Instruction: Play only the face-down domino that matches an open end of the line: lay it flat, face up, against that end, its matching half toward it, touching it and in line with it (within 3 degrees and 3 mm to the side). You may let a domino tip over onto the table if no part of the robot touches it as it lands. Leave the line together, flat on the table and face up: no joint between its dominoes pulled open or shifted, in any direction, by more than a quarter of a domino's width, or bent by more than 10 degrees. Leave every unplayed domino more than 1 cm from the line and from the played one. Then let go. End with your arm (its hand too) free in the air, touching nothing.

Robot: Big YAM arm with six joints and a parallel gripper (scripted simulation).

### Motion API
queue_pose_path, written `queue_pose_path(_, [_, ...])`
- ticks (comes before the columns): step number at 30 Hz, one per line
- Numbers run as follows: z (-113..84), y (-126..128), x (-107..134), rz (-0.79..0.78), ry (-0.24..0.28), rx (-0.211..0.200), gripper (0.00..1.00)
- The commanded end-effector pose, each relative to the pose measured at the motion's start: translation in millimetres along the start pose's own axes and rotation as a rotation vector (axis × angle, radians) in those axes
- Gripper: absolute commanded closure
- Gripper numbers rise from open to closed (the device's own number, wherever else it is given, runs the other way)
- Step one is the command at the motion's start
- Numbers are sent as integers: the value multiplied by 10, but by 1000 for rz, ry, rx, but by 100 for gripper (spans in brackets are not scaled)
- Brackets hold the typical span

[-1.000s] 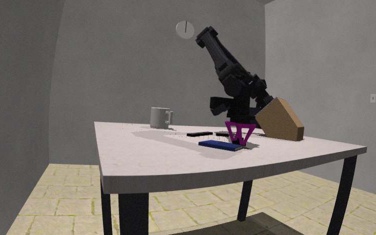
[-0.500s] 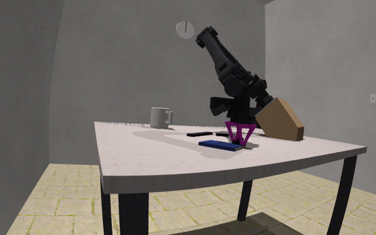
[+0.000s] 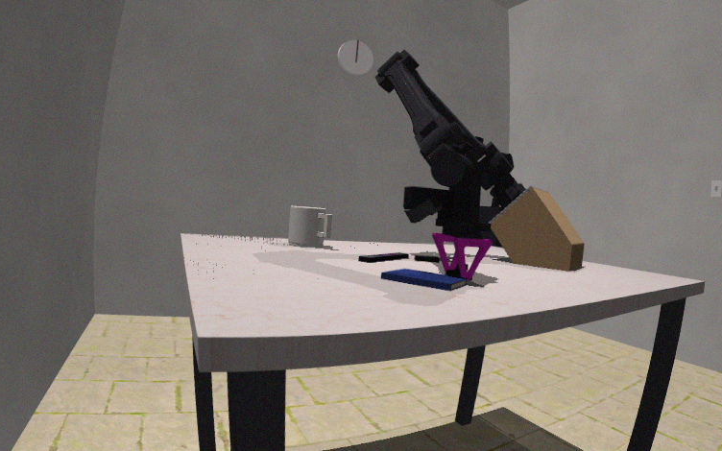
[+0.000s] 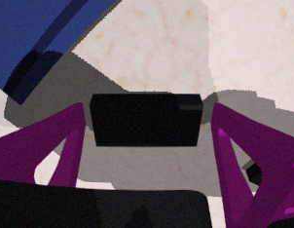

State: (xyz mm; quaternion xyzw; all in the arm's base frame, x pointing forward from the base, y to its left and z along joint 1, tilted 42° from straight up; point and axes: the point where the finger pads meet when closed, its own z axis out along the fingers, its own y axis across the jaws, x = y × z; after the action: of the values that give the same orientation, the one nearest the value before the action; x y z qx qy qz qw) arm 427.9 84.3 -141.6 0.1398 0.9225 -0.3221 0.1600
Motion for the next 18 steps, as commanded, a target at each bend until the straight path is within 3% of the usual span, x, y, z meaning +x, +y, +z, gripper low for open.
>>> queue_pose_path(1, [-74, 154, -151, 13, -35, -29, 27])
queue_pose_path(7, [-74, 154, -151, 13, -35, -29, 27])
queue_pose_path(8, [-36, 37, -35, 3, -10, -9, 27])
queue_pose_path(18, [-78, 157, -136, 9, -35, -29, 27])
